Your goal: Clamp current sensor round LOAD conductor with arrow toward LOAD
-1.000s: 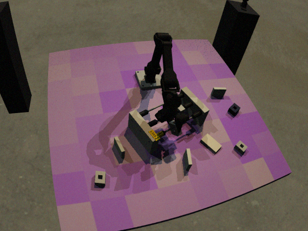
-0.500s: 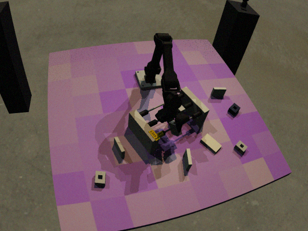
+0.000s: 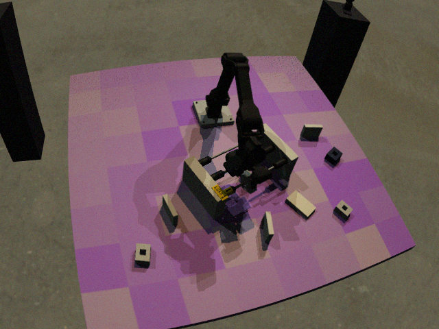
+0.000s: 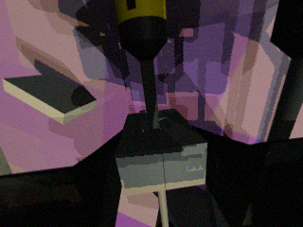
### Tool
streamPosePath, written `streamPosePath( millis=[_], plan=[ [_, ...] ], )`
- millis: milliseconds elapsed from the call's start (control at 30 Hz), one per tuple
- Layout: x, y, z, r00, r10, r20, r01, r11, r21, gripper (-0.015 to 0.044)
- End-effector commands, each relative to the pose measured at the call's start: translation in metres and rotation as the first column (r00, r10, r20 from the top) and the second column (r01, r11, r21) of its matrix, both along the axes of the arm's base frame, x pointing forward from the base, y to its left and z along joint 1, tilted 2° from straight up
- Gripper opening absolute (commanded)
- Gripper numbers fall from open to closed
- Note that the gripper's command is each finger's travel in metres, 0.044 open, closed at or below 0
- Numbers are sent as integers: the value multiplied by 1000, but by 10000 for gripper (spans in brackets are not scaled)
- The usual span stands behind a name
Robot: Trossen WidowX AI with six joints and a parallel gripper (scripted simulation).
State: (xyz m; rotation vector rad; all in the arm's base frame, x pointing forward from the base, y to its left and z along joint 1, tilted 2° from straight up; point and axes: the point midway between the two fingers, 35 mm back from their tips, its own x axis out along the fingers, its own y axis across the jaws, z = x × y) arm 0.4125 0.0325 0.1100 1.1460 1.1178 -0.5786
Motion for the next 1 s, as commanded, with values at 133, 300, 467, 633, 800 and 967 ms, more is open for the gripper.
streamPosePath(
  millis=[133, 300, 467, 633, 800, 967],
  plan=[
    [0, -1, 2, 1000, 4, -31, -5, 1000, -22, 0],
    [2, 0, 2, 997, 1, -79, -4, 999, -42, 0],
    [6, 2, 4, 976, -12, -217, -12, 994, -106, 0],
    [6, 2, 4, 965, -16, -262, -18, 992, -129, 0],
    [6, 2, 4, 965, -16, -262, -18, 992, -129, 0],
    [6, 2, 3, 965, -16, -262, -18, 992, -128, 0]
  ],
)
